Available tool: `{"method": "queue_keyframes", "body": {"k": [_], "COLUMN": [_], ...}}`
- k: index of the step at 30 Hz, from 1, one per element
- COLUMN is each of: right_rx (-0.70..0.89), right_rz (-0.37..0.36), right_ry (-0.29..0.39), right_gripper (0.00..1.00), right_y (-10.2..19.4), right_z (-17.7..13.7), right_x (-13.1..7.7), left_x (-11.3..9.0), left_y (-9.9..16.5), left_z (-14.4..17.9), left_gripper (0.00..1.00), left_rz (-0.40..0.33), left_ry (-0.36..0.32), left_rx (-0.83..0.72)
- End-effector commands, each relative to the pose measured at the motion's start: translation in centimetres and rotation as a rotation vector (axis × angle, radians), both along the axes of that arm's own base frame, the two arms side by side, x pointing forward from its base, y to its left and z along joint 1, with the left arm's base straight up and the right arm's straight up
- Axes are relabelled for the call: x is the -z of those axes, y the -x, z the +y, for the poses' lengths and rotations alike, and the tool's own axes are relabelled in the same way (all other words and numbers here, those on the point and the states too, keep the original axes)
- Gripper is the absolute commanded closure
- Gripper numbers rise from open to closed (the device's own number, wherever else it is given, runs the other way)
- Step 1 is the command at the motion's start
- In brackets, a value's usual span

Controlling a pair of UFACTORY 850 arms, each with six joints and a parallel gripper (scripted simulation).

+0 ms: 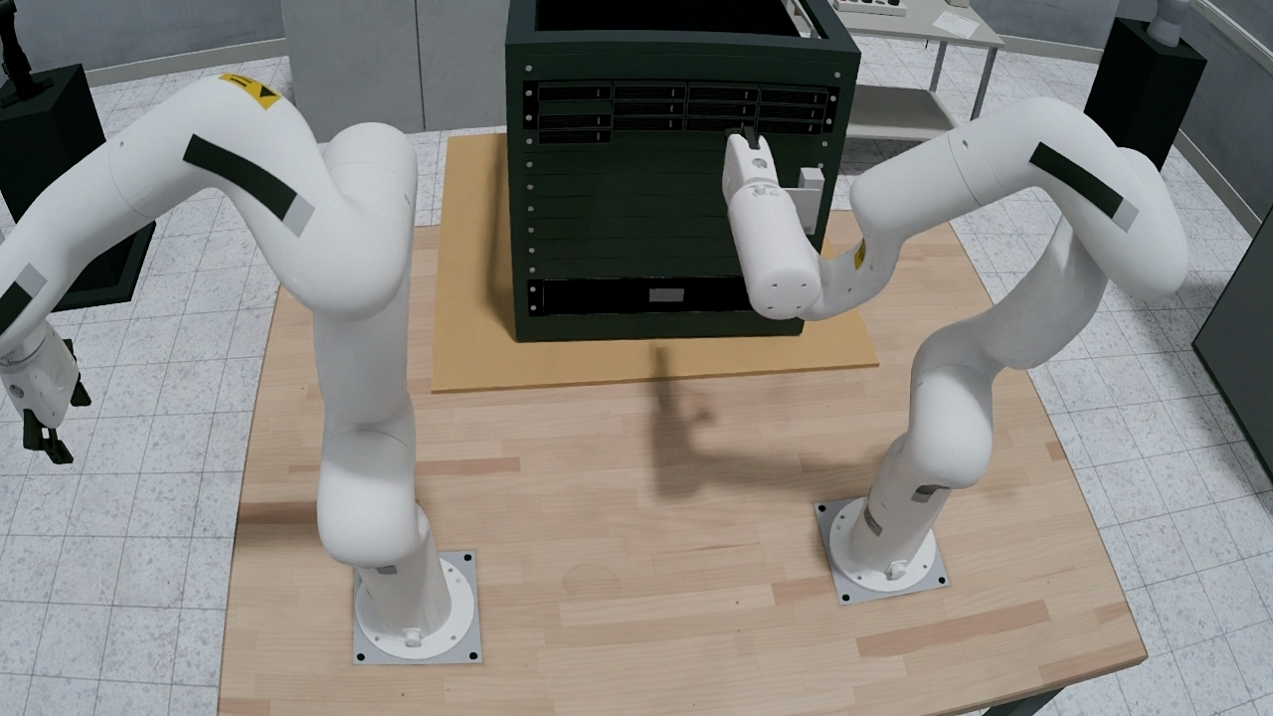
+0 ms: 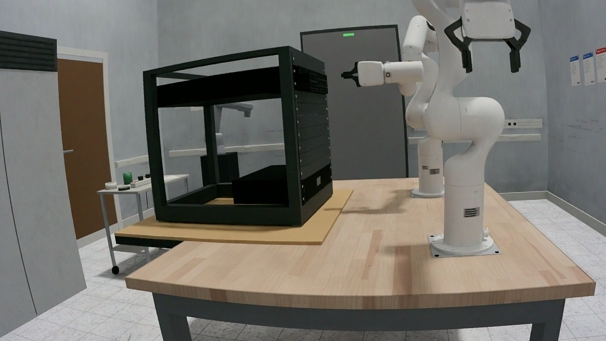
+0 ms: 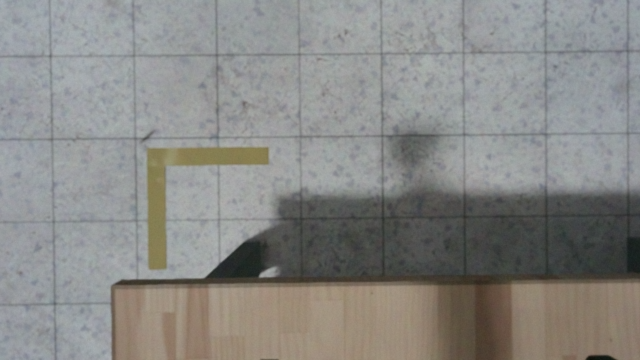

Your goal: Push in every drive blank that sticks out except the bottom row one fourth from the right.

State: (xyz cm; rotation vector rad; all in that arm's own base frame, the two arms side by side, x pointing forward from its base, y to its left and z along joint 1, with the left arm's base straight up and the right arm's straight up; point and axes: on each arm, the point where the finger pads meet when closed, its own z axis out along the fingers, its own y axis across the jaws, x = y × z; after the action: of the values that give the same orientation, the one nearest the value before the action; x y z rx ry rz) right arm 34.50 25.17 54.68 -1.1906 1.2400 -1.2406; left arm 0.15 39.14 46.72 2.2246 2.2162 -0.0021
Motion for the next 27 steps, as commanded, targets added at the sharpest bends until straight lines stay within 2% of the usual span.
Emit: {"method": "queue_keyframes", "body": {"k": [1,4,19,21,27], "right_rx": [0.006,0.006,0.006,0.006,0.006], "right_rz": [-0.002,-0.002,-0.002,-0.002,-0.002], "right_ry": [-0.003,-0.003,-0.003,-0.003,-0.003], "right_gripper": [1.00,1.00,1.00,1.00,1.00], "right_y": [-0.4,-0.4,-0.8,-0.8,-1.0], "right_z": [3.6,4.2,13.8,13.8,17.0], "right_x": [0.1,0.1,0.8,0.8,1.0], "left_x": [-0.1,-0.1,-0.1,-0.1,-0.1], "left_y": [0.0,0.0,0.0,0.0,0.0], "left_z": [0.0,0.0,0.0,0.0,0.0], "left_gripper": [0.00,0.00,0.00,0.00,0.00], "left_rz": [0.000,0.000,0.000,0.000,0.000], "left_ry": [-0.002,-0.002,-0.002,-0.002,-0.002], "left_rx": [0.000,0.000,0.000,0.000,0.000]}}
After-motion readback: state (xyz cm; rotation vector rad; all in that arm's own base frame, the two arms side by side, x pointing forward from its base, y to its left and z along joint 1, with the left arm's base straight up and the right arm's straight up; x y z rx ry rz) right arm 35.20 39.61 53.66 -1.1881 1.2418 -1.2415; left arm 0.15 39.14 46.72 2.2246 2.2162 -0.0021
